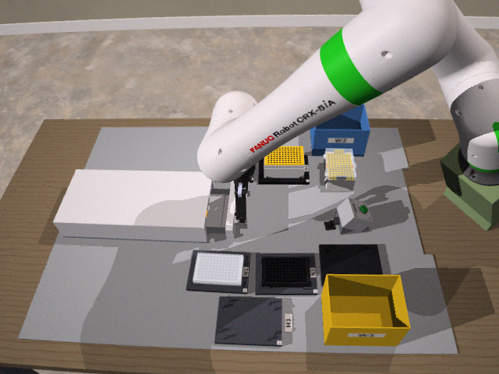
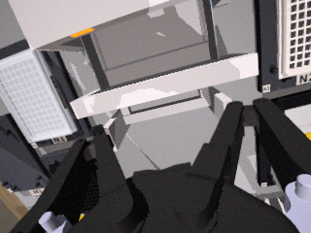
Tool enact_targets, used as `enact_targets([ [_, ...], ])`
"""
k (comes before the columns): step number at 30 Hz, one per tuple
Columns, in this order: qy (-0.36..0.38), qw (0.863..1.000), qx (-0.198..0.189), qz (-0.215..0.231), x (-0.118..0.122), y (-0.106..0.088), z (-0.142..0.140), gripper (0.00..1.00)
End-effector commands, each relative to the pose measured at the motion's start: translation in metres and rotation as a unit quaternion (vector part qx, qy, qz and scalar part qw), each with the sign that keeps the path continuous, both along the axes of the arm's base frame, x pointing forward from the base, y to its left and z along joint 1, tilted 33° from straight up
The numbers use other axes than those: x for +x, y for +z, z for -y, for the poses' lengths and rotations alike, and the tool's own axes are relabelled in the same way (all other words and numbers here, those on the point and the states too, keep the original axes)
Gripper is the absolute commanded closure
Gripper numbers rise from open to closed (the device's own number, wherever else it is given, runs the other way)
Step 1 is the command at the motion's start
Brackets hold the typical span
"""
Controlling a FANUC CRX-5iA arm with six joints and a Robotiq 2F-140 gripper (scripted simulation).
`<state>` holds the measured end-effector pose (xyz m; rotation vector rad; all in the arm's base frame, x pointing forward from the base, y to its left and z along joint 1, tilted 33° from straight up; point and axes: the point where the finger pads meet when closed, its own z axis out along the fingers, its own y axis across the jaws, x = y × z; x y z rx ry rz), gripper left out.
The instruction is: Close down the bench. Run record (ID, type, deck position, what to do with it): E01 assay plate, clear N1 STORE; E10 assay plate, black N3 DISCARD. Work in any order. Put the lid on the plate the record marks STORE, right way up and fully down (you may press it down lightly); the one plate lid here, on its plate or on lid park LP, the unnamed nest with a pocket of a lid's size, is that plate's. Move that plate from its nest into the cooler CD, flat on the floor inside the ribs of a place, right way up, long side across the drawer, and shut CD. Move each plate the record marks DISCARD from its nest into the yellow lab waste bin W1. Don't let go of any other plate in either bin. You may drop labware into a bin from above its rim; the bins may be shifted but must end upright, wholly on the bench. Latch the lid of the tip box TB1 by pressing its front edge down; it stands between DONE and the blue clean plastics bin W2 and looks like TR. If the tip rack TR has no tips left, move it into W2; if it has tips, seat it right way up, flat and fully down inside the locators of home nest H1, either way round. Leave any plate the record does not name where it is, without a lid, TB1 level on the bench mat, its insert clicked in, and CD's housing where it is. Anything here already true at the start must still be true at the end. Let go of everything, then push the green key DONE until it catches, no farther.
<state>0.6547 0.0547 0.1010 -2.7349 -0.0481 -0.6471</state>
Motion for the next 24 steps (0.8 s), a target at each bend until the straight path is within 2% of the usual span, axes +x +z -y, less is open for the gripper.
enact_targets([
  [1, 0.000, 1.000, 0.000, 0.000, -0.004, -0.002, 0.000, 1.00],
  [24, 0.000, 1.000, 0.000, 0.000, -0.027, -0.013, -0.001, 1.00],
])
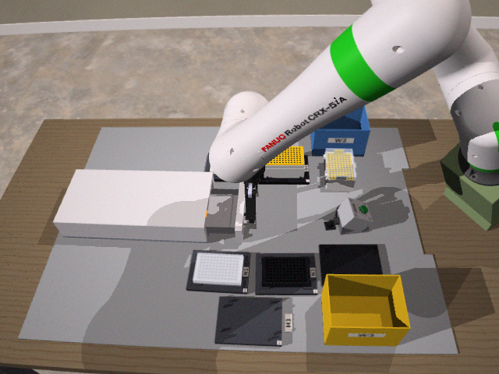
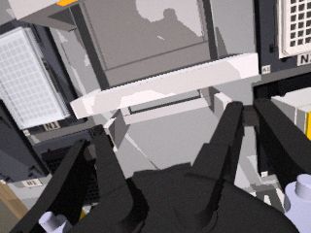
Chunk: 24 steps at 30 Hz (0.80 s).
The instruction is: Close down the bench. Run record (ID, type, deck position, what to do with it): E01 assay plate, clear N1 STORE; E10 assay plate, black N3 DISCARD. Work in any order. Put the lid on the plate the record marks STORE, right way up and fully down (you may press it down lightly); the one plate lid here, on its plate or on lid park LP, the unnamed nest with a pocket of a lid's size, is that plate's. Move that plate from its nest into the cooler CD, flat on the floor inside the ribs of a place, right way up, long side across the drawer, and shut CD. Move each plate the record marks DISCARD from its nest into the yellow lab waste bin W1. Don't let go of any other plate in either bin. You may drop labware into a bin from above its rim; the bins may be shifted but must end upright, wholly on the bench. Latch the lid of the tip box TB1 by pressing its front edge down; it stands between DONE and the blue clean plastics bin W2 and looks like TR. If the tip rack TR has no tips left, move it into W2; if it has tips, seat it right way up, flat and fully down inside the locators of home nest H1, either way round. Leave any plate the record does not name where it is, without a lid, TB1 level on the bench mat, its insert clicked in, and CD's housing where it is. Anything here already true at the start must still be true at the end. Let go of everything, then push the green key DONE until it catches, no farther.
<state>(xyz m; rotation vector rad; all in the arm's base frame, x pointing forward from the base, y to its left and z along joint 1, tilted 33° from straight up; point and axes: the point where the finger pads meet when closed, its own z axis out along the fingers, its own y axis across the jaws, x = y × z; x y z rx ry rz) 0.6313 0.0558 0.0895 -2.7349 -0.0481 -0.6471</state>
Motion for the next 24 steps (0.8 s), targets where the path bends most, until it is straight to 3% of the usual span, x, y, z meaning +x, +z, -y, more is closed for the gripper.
enact_targets([
  [1, 0.000, 1.000, 0.000, 0.000, -0.005, -0.002, 0.000, 1.00],
  [24, 0.000, 1.000, 0.000, 0.000, -0.028, -0.014, -0.001, 1.00],
])
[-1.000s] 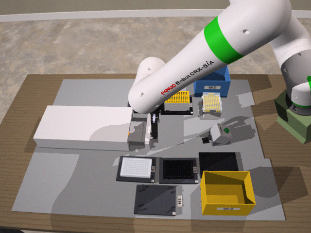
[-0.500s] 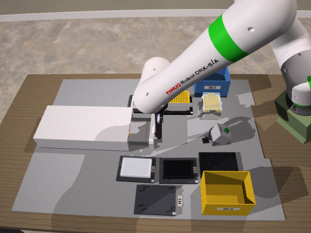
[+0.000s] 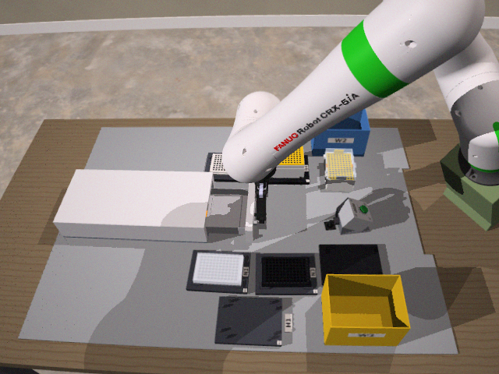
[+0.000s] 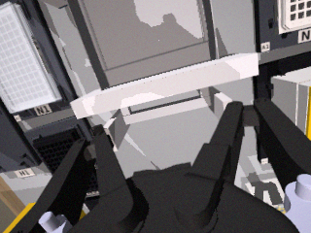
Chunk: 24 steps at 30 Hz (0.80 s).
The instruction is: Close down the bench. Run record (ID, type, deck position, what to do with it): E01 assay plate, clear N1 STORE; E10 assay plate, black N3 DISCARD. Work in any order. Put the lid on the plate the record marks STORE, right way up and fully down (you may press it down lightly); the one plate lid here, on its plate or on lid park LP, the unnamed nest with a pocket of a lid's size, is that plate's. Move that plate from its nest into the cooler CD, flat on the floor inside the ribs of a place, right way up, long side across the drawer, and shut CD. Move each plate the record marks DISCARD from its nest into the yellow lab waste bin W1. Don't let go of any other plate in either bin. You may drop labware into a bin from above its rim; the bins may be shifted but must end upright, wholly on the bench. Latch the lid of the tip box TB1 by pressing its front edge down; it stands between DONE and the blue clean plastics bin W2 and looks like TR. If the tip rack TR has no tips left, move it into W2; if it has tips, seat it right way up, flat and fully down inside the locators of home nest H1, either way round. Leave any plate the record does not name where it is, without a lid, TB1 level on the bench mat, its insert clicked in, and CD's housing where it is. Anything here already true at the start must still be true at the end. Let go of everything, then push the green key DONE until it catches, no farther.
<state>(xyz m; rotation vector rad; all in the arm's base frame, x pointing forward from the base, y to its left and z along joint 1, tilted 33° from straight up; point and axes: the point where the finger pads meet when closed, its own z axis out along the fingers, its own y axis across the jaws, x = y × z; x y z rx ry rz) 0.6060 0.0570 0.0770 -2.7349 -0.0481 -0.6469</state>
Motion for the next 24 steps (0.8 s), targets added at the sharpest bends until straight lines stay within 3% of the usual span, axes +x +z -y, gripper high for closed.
enact_targets([
  [1, 0.000, 1.000, 0.000, 0.000, -0.002, -0.001, 0.000, 1.00],
  [24, 0.000, 1.000, 0.000, 0.000, -0.025, -0.012, -0.001, 1.00],
])
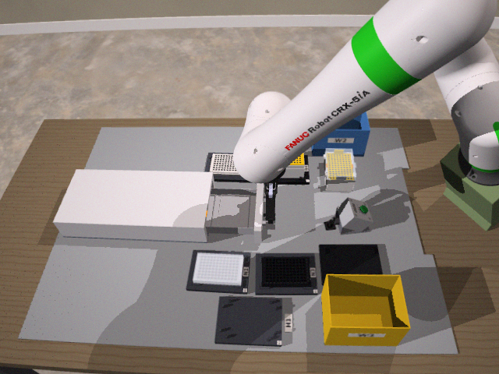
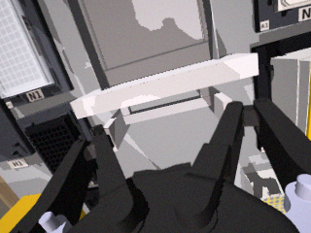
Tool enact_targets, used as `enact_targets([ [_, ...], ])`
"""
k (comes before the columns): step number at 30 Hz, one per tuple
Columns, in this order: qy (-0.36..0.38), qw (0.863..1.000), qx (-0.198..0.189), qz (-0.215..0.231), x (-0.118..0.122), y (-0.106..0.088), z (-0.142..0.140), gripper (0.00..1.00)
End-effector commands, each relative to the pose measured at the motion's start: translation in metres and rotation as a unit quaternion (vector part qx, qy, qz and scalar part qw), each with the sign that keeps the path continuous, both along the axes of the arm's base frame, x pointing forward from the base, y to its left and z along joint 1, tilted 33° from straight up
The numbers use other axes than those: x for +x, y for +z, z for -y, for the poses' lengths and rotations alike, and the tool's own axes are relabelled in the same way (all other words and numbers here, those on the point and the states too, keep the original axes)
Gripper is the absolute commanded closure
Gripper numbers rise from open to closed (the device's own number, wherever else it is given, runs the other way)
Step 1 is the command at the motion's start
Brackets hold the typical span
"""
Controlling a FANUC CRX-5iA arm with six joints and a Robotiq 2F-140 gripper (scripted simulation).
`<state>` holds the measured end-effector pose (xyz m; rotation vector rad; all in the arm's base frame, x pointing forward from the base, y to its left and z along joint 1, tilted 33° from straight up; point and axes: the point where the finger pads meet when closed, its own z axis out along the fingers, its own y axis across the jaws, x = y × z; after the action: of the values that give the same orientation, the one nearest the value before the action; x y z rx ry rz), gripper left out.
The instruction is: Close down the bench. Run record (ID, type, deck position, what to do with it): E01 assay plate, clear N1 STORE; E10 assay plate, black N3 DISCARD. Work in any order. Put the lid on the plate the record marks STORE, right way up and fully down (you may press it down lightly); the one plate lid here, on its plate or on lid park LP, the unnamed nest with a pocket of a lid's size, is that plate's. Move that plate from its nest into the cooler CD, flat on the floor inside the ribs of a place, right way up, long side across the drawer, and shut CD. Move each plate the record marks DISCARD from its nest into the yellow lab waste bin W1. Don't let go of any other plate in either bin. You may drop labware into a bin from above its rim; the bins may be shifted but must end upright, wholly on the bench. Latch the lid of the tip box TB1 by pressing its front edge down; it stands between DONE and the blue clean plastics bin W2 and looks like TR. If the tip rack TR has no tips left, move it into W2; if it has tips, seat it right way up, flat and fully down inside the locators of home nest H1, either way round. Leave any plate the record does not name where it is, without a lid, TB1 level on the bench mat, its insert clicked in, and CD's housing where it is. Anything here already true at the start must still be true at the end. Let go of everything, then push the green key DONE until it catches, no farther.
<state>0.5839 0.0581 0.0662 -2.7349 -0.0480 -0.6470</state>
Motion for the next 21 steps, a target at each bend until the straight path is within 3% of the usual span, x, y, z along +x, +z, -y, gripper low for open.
enact_targets([
  [1, 0.000, 1.000, 0.000, 0.000, -0.004, -0.002, 0.000, 1.00],
  [21, 0.000, 1.000, 0.000, 0.000, -0.024, -0.012, -0.001, 1.00],
])
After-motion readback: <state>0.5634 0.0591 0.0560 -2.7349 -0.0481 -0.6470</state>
